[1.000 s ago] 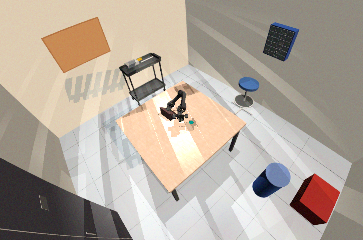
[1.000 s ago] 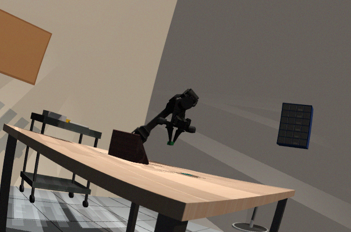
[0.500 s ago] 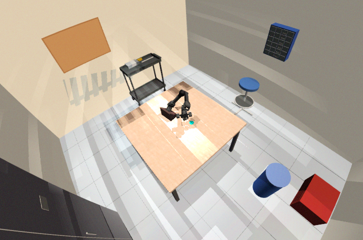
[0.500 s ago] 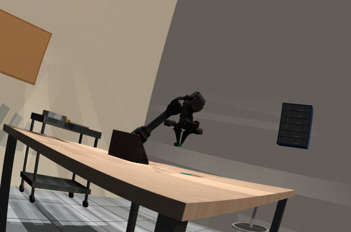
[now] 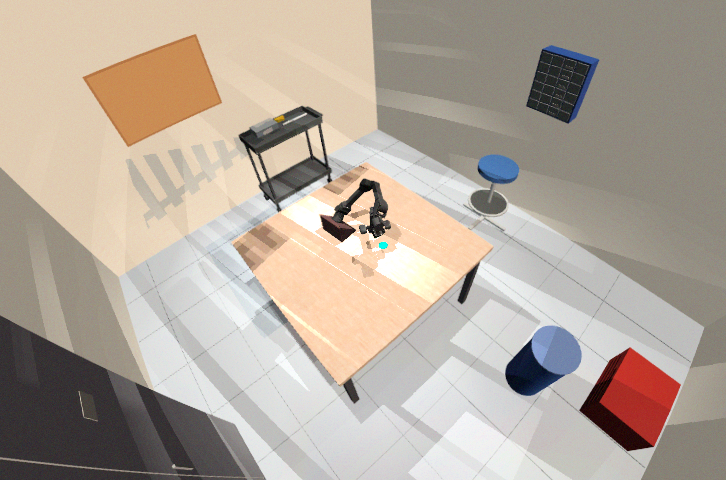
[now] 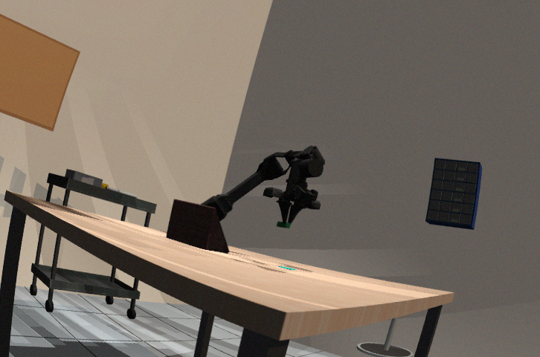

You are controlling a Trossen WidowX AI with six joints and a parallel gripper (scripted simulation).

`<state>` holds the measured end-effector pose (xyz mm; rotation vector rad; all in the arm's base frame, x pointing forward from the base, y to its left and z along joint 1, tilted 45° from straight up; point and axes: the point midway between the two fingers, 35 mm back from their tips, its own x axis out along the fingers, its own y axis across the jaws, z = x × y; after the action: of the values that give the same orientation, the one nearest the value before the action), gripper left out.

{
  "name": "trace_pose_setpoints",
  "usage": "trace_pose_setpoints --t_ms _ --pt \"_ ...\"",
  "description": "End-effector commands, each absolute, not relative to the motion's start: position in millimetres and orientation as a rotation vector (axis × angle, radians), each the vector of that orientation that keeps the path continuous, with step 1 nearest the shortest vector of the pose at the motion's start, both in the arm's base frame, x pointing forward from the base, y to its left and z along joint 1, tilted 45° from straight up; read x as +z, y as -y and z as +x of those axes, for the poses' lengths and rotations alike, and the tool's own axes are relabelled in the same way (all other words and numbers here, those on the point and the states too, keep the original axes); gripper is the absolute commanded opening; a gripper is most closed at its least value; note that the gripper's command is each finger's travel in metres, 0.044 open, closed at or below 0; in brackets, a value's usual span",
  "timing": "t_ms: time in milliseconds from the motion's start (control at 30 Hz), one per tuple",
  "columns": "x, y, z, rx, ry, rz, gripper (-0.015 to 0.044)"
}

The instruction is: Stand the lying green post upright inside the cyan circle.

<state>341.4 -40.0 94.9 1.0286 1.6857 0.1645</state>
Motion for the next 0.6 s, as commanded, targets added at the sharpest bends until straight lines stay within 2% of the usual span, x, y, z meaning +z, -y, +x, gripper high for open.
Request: trace_pose_setpoints --t_ms 0,567 --pt "108.4 31.1 344.9 0.187 -1.668 1.014 0.0023" --pt "138.8 -0.8 348.4 0.267 -1.652 0.964 0.0023"
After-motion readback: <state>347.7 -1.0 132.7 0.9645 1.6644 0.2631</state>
